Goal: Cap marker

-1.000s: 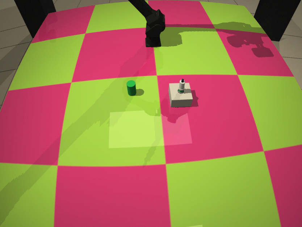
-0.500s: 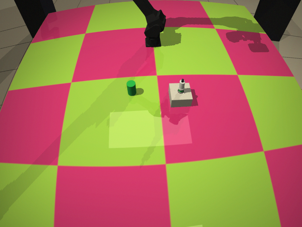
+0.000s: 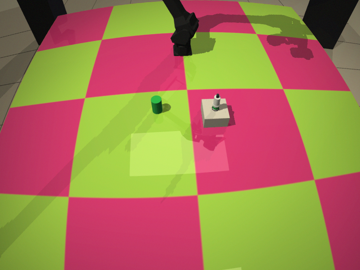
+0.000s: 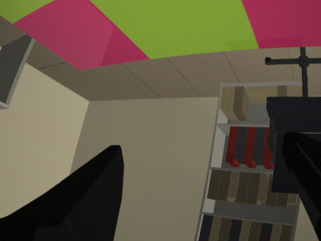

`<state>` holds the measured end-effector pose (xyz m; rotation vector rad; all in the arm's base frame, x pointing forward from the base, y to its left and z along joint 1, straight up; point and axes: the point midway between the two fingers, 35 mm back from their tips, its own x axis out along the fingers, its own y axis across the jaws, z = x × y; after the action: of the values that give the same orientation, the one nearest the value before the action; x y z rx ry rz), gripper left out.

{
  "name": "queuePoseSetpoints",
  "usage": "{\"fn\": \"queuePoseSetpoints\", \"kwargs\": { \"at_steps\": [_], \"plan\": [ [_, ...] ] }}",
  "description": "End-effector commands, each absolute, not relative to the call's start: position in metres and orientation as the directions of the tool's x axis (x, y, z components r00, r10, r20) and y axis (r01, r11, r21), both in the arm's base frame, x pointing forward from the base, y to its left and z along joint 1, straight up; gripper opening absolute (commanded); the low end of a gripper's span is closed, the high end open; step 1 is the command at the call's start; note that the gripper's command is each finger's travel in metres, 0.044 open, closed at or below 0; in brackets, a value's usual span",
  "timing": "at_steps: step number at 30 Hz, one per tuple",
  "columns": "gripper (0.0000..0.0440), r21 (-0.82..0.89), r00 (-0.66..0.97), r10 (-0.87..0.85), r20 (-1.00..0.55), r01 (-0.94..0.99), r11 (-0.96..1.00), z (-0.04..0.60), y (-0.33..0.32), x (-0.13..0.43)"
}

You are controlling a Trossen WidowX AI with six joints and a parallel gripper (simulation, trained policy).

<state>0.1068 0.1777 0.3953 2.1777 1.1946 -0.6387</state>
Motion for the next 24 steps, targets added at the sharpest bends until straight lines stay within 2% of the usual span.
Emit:
{"fn": "queuePoseSetpoints", "kwargs": {
  "at_steps": [1,24],
  "plan": [
    [0.0332,0.236,0.485,0.575,-0.659,0.86,-0.453,0.392,0.18,0.111],
    [0.0333,0.179,0.491,0.452,-0.744,0.8,-0.573,0.372,0.179,0.148]
  ]
}}
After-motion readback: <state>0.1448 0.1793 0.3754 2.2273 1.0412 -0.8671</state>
